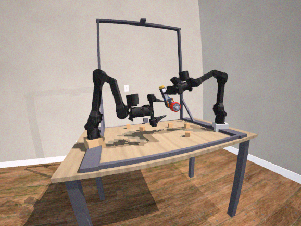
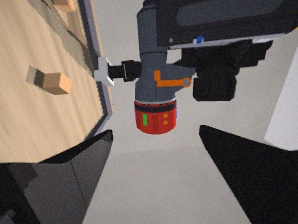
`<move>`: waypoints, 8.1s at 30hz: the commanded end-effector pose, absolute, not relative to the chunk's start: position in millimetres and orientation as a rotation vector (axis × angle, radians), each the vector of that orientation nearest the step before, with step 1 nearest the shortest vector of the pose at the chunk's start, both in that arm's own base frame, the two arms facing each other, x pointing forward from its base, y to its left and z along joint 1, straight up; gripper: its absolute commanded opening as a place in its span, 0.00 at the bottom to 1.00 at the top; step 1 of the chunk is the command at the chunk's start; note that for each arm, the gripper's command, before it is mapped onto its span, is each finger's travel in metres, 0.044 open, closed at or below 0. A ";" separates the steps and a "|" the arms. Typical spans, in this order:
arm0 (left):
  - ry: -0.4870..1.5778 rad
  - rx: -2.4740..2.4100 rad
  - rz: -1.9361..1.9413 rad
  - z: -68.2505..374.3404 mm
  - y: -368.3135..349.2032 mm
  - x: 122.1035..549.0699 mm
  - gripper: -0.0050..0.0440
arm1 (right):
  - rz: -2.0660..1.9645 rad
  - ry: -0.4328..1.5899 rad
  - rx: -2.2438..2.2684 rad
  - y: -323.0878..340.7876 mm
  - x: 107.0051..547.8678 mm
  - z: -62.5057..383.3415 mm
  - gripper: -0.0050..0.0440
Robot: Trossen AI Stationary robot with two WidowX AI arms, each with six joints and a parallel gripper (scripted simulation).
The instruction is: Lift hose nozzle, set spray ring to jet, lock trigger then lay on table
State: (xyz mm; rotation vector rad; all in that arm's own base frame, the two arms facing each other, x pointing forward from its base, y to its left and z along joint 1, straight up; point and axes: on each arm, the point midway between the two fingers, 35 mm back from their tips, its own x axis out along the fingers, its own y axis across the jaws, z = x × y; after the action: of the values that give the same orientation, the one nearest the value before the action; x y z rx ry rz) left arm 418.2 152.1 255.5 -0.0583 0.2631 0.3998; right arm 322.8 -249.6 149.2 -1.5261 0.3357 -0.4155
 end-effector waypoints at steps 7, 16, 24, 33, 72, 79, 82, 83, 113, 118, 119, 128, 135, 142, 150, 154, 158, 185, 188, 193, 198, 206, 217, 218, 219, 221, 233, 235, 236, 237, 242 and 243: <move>0.215 -0.046 0.402 274.8 152.4 417.4 0.45 | -0.431 0.327 -1.536 -259.1 339.5 157.1 0.93; 0.215 -0.046 0.402 274.8 152.4 417.4 0.45 | -0.433 0.327 -1.538 -264.7 350.0 158.6 0.93; 0.215 -0.046 0.402 274.8 152.4 417.4 0.45 | -0.433 0.327 -1.539 -270.8 361.6 159.7 0.93; 0.215 -0.046 0.402 274.8 152.4 417.4 0.45 | -0.434 0.327 -1.540 -276.3 372.1 160.9 0.93; 0.215 -0.046 0.402 274.8 152.4 417.4 0.45 | -0.329 0.423 -1.511 -282.5 383.2 168.2 0.10; 0.215 -0.046 0.402 274.8 152.4 417.4 0.45 | -0.234 0.506 -1.479 -283.5 384.2 172.2 0.10; 0.215 -0.046 0.402 274.8 152.4 417.4 0.45 | -0.254 0.489 -1.485 -283.6 384.3 169.8 0.10; 0.215 -0.046 0.402 274.8 152.4 417.4 0.45 | -0.254 0.489 -1.485 -283.6 384.3 169.8 0.10; 0.215 -0.046 0.402 274.8 152.4 417.4 0.45 | -0.075 0.655 -1.413 -284.2 385.0 176.0 0.93; 0.215 -0.046 0.402 274.8 152.4 417.4 0.45 | -0.075 0.655 -1.413 -284.2 385.0 176.0 0.93; 0.215 -0.046 0.402 274.8 152.4 417.4 0.45 | -0.075 0.655 -1.413 -284.2 385.0 176.0 0.93; 0.215 -0.046 0.402 274.8 152.4 417.4 0.45 | -0.075 0.655 -1.413 -284.2 385.0 176.0 0.93; 0.215 -0.046 0.402 274.8 152.4 417.4 0.45 | -0.075 0.655 -1.413 -282.1 380.9 178.0 0.93; 0.215 -0.046 0.402 274.8 152.4 417.4 0.45 | -0.075 0.654 -1.414 -277.4 371.9 182.2 0.93; 0.215 -0.046 0.402 274.8 152.4 417.4 0.45 | -0.073 0.653 -1.414 -271.8 361.7 186.3 0.93; 0.215 -0.046 0.402 274.8 152.4 417.4 0.45 | -0.072 0.653 -1.414 -270.3 359.0 187.2 0.93; 0.215 -0.046 0.402 274.8 152.4 417.4 0.45 | -0.071 0.652 -1.414 -268.0 354.9 189.0 0.93; 0.215 -0.046 0.402 274.8 152.4 417.4 0.45 | -0.067 0.652 -1.413 -252.6 325.5 201.0 0.93; 0.215 -0.046 0.402 274.8 152.4 417.4 0.45 | -0.066 0.652 -1.412 -251.3 323.0 202.0 0.93; 0.215 -0.046 0.402 274.8 152.4 417.4 0.45 | -0.066 0.652 -1.412 -248.4 317.4 204.3 0.93; 0.215 -0.046 0.402 274.8 152.4 417.4 0.45 | -0.066 0.652 -1.412 -244.8 310.5 207.4 0.93; 0.215 -0.046 0.402 274.8 152.4 417.4 0.45 | -0.065 0.653 -1.412 -241.4 303.8 210.1 0.93; 0.215 -0.046 0.402 274.9 152.4 417.4 0.45 | -0.062 0.654 -1.410 -239.8 300.7 210.7 0.93; 0.215 -0.046 0.402 274.9 152.4 417.4 0.45 | -0.062 0.654 -1.410 -239.8 300.7 210.8 0.93; 0.215 -0.046 0.402 274.9 152.4 417.4 0.45 | -0.062 0.654 -1.410 -239.8 300.7 210.8 0.93; 0.215 -0.046 0.402 274.9 152.4 417.4 0.45 | -0.062 0.654 -1.410 -239.8 300.9 210.8 0.93; 0.215 -0.046 0.402 275.0 152.4 417.4 0.45 | -0.063 0.652 -1.412 -240.7 302.6 211.9 0.93; 0.215 -0.046 0.402 275.1 152.4 417.3 0.45 | -0.063 0.651 -1.412 -240.8 302.9 212.1 0.93; 0.215 -0.046 0.402 275.1 152.4 417.3 0.45 | -0.063 0.651 -1.412 -240.8 302.9 212.1 0.93; 0.215 -0.046 0.402 275.1 152.4 417.3 0.45 | -0.063 0.651 -1.412 -240.8 302.9 212.1 0.93; 0.215 -0.046 0.402 275.1 152.4 417.3 0.45 | -0.063 0.651 -1.412 -240.9 303.1 212.1 0.45; 0.215 -0.046 0.402 275.1 152.4 417.3 0.45 | -0.063 0.651 -1.412 -240.9 303.2 212.0 0.45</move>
State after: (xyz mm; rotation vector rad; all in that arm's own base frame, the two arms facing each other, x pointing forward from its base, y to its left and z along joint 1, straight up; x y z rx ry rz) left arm 417.9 152.7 255.5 -0.0590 0.2630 0.4036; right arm 301.7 -240.9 202.9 -1.3962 0.6680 -0.0512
